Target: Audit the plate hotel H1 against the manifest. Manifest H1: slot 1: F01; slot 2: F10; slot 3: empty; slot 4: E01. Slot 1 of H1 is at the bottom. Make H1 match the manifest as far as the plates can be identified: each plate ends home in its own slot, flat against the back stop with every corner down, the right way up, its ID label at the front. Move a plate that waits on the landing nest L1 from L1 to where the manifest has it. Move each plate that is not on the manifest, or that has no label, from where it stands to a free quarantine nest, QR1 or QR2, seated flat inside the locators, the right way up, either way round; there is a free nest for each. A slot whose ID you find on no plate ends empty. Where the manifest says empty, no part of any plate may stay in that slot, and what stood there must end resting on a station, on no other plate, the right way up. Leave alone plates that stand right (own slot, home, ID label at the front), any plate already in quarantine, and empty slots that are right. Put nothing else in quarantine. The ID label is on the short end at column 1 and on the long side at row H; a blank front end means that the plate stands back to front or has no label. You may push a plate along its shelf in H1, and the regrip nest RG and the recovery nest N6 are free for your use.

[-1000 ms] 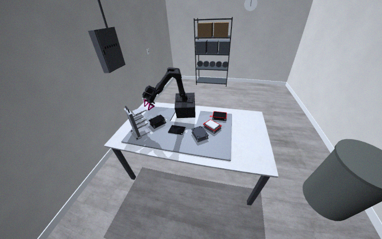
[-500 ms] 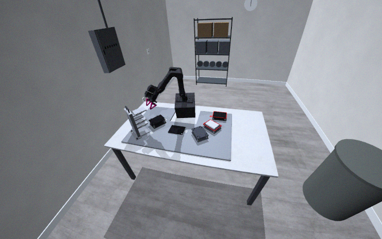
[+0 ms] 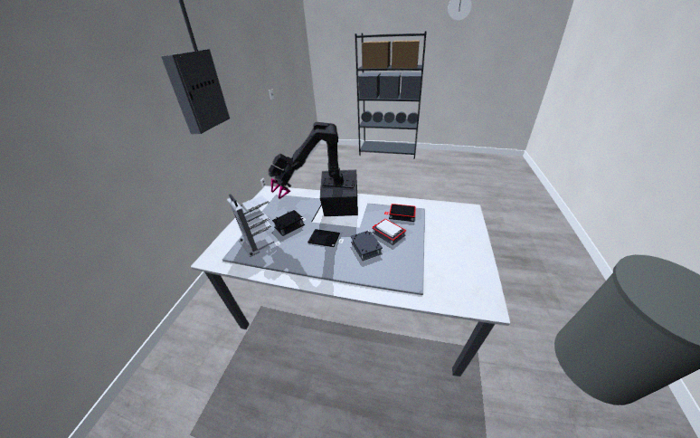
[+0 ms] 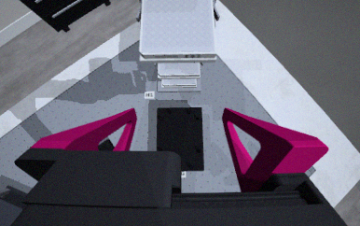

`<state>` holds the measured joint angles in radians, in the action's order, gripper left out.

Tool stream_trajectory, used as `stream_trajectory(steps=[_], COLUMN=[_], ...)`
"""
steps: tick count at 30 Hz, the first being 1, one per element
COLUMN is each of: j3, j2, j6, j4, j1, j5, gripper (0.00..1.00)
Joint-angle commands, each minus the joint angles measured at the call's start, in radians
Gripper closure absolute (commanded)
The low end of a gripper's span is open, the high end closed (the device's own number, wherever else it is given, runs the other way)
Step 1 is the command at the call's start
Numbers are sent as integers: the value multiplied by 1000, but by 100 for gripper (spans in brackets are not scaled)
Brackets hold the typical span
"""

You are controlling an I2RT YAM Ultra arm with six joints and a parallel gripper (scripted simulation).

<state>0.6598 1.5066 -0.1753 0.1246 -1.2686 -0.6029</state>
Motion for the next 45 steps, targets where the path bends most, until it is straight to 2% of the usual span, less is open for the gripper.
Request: stream_trajectory(steps=[1, 11, 12, 45], j3=[-6, -47, -57, -50], j2=[-25, -63, -57, -46], j6=[-11, -34, -33, -27], j4=[2, -9, 8, 15], j1=[-13, -41, -40, -32], j5=[-16, -37, -36, -30], gripper=[0, 0, 100, 100])
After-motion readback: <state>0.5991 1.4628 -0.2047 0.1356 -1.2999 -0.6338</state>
